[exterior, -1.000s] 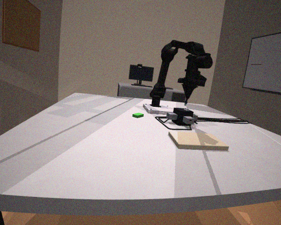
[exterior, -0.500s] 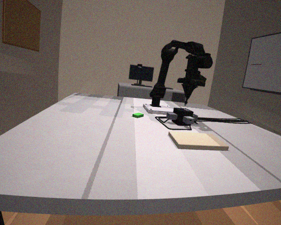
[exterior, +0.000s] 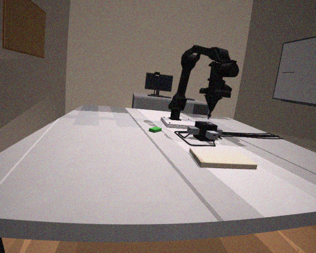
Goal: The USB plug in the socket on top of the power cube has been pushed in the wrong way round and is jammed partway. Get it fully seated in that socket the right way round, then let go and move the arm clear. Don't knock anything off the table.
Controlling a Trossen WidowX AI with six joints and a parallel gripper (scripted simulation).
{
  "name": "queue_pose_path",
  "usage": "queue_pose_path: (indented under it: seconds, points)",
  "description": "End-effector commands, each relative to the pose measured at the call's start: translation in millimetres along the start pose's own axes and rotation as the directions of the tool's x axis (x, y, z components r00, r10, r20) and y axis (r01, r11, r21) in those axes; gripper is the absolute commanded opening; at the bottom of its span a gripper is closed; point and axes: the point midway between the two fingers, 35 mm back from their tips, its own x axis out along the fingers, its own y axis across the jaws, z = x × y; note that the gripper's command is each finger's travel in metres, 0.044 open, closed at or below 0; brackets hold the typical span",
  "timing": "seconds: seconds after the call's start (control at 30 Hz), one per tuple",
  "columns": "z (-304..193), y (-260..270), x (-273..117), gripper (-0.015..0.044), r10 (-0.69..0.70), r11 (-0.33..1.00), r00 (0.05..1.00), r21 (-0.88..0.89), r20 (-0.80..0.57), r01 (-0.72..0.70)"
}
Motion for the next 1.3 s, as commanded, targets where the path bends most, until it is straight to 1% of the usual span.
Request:
queue_pose_path:
  seconds: [0.0, 1.27]
  points:
    - [0.6, 0.3, 0.6, 0.0, 0.0, 1.0, 1.0, -0.005, 0.006, 0.0]
    - [3.0, 0.9, 5.1, 0.0, 0.002, 1.0, 0.999, -0.021, 0.037, -0.001]
